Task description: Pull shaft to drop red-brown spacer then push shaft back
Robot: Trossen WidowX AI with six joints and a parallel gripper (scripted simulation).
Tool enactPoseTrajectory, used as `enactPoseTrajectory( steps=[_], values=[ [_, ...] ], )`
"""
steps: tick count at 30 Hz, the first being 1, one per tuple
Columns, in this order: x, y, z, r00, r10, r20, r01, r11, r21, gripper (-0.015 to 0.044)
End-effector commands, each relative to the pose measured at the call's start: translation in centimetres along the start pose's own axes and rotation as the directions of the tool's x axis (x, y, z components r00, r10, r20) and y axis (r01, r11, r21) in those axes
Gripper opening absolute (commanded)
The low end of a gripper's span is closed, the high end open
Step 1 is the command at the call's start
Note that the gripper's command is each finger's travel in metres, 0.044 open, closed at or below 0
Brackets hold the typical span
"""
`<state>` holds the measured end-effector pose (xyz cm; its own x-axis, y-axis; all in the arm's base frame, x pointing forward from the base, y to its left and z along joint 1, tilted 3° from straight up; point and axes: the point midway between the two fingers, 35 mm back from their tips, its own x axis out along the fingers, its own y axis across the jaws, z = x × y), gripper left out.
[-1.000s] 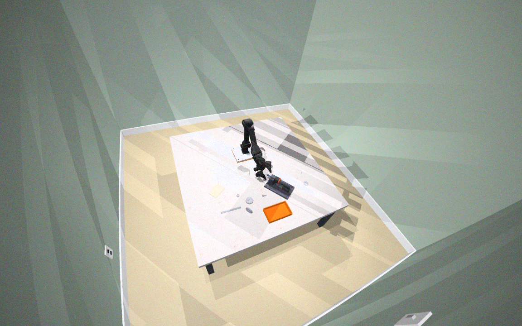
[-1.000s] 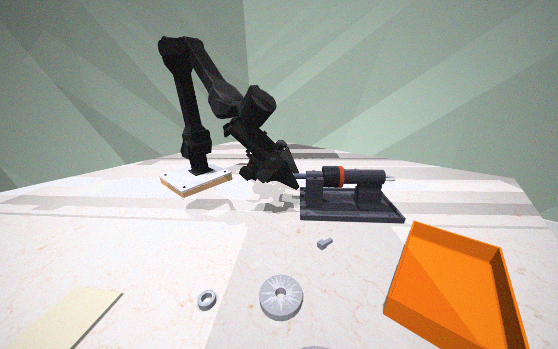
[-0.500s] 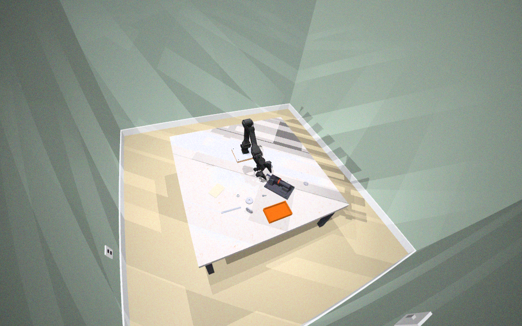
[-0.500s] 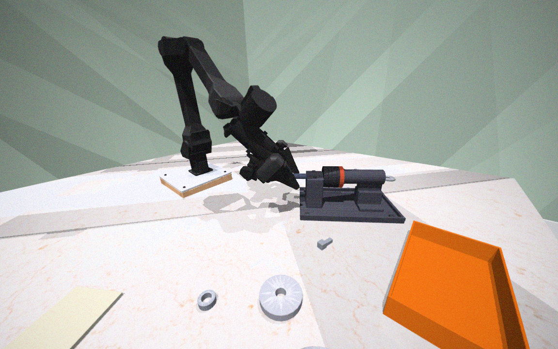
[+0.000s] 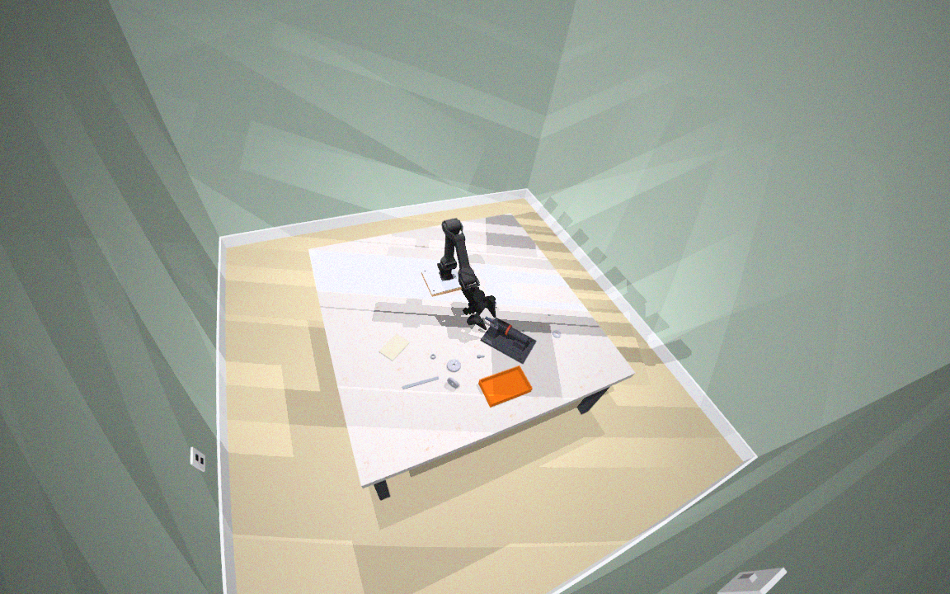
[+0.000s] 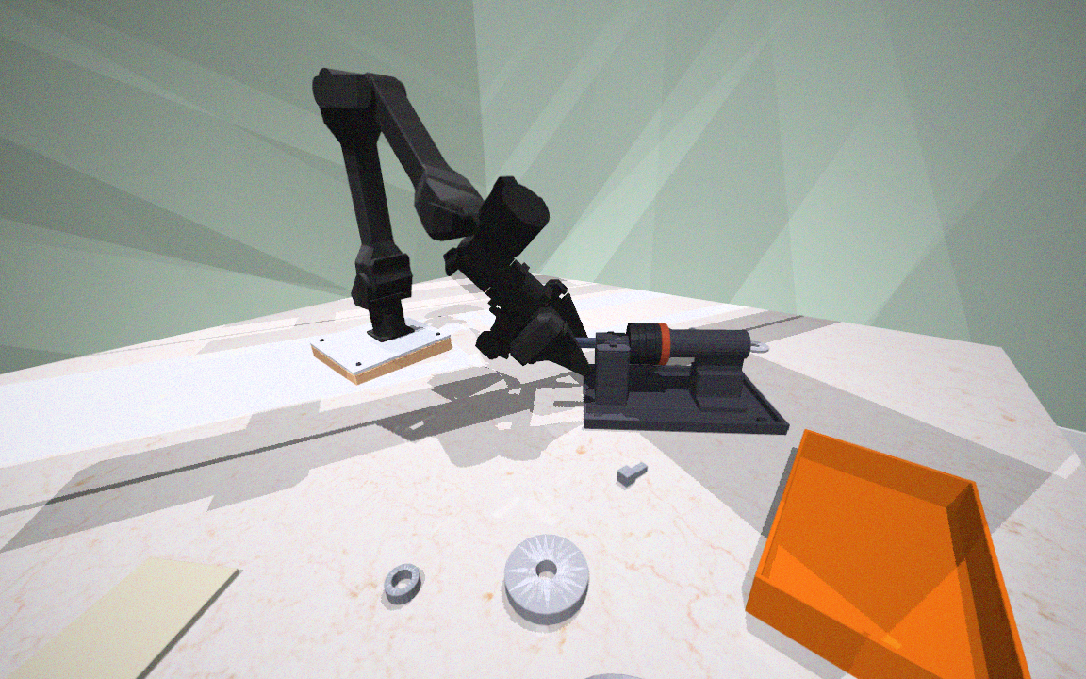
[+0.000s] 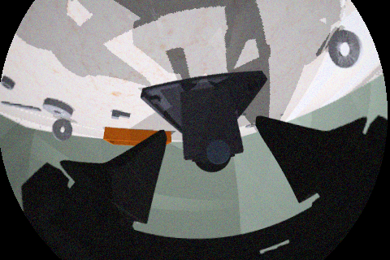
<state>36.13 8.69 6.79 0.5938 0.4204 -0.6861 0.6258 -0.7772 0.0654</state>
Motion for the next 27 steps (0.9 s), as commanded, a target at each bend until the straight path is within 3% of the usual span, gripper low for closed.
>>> enactPoseTrajectory(
  steps=[1, 5, 21, 27],
  values=[
    [0.26, 0.04, 0.15, 1.0, 0.001, 0.005, -0.001, 1.0, 0.005, 0.044],
    [0.26, 0.04, 0.15, 1.0, 0.001, 0.005, -0.001, 1.0, 0.005, 0.044],
    [0.12, -0.01, 0.04, 1.0, -0.001, 0.001, 0.001, 1.0, 0.001, 0.002],
    [0.11, -0.01, 0.05, 1.0, 0.0, 0.002, 0.0, 1.0, 0.002, 0.0]
  ],
)
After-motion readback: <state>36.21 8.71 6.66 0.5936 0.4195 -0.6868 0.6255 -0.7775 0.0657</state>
